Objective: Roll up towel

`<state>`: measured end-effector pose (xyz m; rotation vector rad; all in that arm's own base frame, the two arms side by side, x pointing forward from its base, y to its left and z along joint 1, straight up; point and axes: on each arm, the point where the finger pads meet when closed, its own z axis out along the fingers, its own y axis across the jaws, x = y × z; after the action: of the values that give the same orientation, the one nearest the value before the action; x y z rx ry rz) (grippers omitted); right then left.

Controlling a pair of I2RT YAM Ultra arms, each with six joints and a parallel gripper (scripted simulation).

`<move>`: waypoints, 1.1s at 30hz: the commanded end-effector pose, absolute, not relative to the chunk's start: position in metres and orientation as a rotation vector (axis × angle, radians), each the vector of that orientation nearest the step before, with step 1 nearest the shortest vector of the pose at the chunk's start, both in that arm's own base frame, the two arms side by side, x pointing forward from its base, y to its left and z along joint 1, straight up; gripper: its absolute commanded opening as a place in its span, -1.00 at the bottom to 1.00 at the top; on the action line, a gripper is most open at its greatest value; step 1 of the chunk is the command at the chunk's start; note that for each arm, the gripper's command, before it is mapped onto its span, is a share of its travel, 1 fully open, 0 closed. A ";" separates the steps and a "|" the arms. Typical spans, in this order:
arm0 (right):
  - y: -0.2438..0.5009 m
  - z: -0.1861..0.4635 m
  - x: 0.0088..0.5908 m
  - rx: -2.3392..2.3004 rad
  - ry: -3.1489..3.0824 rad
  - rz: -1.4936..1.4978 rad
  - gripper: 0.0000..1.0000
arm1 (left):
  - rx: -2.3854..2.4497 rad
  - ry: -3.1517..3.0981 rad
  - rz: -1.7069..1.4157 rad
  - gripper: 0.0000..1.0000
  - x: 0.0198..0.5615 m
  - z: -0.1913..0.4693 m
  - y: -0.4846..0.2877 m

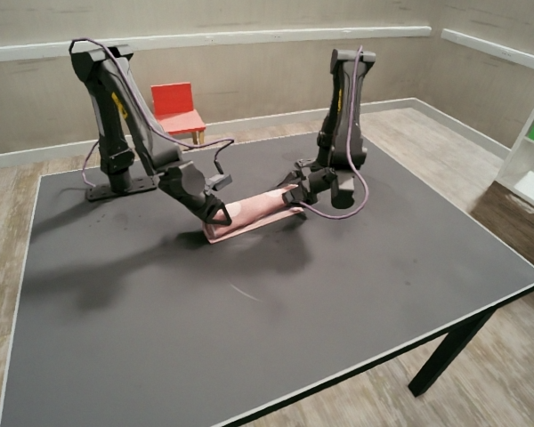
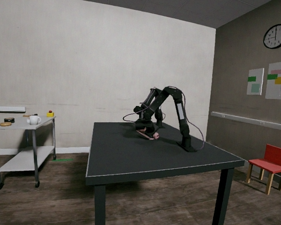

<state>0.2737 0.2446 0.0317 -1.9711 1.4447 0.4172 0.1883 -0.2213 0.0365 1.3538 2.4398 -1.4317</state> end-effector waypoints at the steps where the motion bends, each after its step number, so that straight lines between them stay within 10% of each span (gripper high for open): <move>1: 0.252 0.042 0.283 -1.952 1.418 0.404 -0.13 | 1.344 2.395 -1.454 0.37 0.194 0.048 -0.225; 9: 0.252 0.042 0.283 -1.952 1.418 0.404 -0.13 | 1.344 2.395 -1.454 0.70 0.194 0.053 -0.225; 33: 0.252 0.042 0.283 -1.957 1.431 0.419 -0.13 | 1.344 2.395 -1.454 0.70 0.221 0.092 -0.173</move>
<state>0.2742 0.2449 0.0324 -1.9713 1.4453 0.4176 0.2223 -0.1744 0.0858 1.3198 2.4128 -1.4302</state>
